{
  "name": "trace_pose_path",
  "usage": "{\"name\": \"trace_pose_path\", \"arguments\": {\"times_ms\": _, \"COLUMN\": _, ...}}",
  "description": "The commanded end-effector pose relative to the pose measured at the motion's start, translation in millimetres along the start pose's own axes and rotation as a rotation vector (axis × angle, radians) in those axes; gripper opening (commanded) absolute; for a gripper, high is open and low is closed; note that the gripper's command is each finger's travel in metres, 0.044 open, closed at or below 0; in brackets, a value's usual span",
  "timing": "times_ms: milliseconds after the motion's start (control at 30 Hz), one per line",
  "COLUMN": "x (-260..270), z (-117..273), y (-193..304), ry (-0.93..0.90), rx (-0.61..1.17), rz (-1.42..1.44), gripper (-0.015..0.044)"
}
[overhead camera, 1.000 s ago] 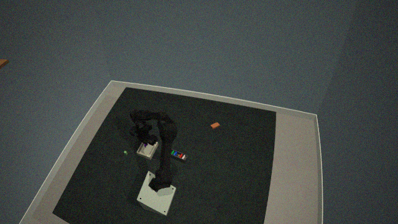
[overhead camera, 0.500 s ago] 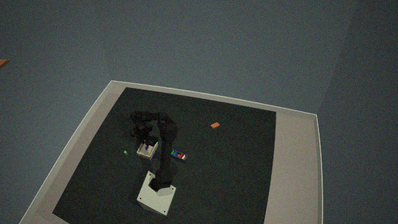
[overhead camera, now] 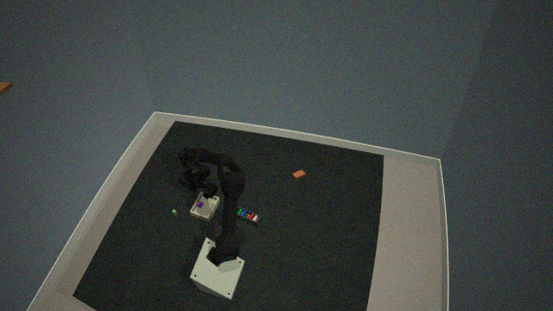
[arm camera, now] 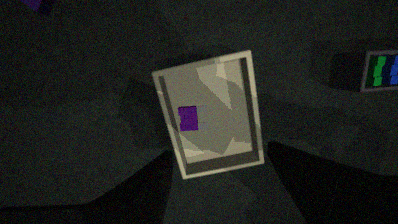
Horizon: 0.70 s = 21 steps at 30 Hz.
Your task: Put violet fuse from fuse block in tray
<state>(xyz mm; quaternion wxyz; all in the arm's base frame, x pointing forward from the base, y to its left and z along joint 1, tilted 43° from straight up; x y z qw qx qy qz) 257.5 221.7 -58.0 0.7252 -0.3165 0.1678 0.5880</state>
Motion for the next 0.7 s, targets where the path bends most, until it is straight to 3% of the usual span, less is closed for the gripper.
{"name": "trace_pose_path", "arguments": {"times_ms": 0, "x": -0.9, "z": -0.8, "y": 0.0, "ry": 0.006, "rx": 0.011, "rz": -0.004, "gripper": 0.0330}}
{"name": "trace_pose_path", "arguments": {"times_ms": 667, "x": -0.8, "z": -1.4, "y": -0.2, "ry": 0.006, "rx": 0.005, "rz": -0.001, "gripper": 0.0330}}
Point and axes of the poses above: the point midway between the two fingers, 35 mm back from their tips, its own z axis back along the fingers, its own x axis across the jaws, y = z × x, the point moved 5 cm from there along z, back along the fingers, and after that the axes turned 9 degrees about -z, right-handed, at the moved point
